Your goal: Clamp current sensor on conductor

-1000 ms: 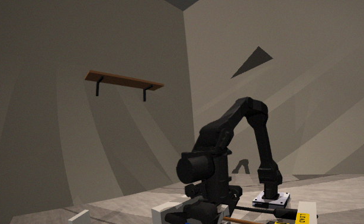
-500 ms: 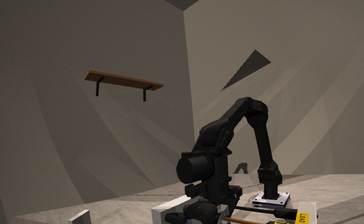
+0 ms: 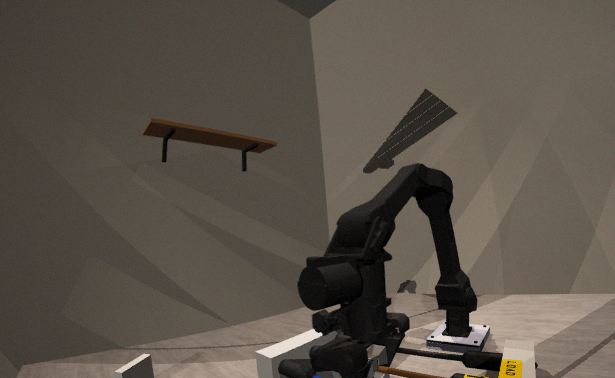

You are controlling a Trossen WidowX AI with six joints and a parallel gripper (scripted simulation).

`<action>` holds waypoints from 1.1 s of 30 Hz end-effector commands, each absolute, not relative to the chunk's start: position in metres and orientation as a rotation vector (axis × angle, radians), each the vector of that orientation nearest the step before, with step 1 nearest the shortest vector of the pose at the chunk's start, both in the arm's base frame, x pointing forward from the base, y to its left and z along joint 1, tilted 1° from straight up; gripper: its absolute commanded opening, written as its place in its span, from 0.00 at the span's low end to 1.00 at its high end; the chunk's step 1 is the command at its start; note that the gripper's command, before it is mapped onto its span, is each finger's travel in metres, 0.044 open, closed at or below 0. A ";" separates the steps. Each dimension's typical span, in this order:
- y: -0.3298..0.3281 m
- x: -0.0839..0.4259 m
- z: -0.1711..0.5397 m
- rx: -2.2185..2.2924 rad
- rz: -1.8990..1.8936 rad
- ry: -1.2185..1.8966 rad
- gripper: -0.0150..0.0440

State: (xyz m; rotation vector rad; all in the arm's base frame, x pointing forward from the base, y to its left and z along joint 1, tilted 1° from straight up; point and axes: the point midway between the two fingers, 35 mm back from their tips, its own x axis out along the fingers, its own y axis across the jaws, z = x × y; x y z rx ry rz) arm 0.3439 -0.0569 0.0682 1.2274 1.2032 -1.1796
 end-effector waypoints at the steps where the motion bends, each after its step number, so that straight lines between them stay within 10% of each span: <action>1: -0.057 0.344 0.069 1.228 -1.178 1.201 0.25; 33: -0.057 0.344 0.084 1.227 -1.185 1.202 0.25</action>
